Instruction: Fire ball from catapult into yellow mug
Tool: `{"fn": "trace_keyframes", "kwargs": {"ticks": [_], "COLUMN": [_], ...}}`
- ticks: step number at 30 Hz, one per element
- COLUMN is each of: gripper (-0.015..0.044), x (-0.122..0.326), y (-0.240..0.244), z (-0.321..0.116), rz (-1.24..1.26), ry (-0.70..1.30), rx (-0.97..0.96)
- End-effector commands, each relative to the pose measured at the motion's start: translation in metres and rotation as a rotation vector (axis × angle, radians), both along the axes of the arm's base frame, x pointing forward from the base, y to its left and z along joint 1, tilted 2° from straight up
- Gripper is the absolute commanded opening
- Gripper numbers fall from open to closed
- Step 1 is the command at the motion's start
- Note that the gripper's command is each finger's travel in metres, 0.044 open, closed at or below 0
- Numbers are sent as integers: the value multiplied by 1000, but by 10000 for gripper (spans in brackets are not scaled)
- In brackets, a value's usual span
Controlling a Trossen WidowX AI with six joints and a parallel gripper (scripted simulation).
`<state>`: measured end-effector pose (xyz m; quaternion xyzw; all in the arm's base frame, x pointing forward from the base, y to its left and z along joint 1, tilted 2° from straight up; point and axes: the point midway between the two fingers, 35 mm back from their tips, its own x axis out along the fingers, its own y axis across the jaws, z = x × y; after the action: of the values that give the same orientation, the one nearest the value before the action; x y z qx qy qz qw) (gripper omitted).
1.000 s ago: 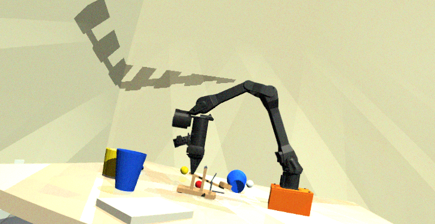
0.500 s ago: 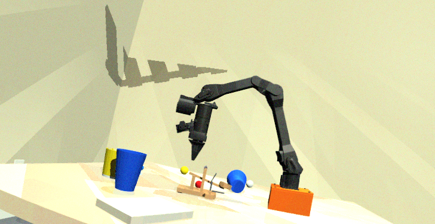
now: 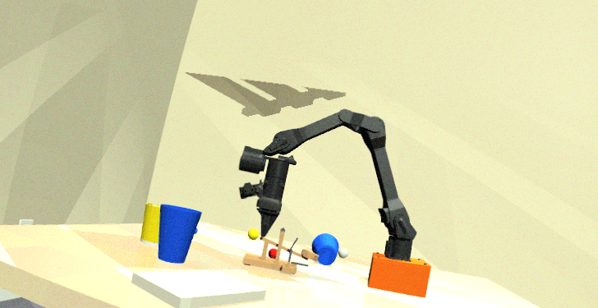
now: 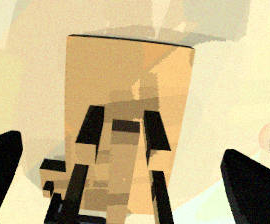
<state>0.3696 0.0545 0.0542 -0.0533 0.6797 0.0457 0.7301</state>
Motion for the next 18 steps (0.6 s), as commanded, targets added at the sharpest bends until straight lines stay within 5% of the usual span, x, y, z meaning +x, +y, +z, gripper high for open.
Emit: {"fn": "trace_keyframes", "kwargs": {"ticks": [1, 18], "gripper": [440, 440], "x": [-2, 0], "y": [-1, -1], "z": [-11, -38], "rz": [-1, -1], "ry": [13, 13], "rx": [-3, -4]}}
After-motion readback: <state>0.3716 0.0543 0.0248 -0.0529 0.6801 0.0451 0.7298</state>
